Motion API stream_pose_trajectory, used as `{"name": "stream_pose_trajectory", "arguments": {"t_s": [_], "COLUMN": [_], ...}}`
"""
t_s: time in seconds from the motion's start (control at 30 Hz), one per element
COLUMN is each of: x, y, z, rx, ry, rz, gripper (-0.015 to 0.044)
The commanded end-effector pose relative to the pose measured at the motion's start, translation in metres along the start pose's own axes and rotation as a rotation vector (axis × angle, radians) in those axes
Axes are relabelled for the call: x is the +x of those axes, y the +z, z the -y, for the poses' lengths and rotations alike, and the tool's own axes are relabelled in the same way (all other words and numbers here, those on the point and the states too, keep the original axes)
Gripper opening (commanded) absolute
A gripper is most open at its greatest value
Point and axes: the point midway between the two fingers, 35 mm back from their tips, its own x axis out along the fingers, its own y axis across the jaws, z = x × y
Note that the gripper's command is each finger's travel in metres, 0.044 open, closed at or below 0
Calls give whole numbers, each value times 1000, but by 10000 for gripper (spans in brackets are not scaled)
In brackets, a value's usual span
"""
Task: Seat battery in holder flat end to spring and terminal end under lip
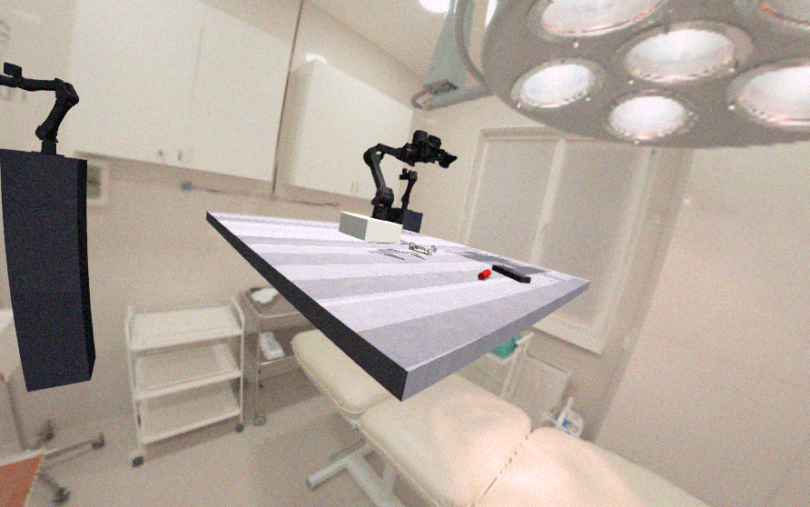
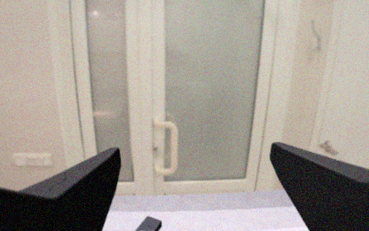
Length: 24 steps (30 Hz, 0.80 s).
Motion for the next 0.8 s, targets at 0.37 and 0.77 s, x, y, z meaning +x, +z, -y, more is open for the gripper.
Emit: {"name": "stream_pose_trajectory", "arguments": {"t_s": [0.37, 0.77], "x": [27, -51], "y": [-181, -308], "z": [-78, -122], "rx": [500, 656], "ry": [-42, -605], "rz": [-852, -1508], "gripper": [225, 225]}}
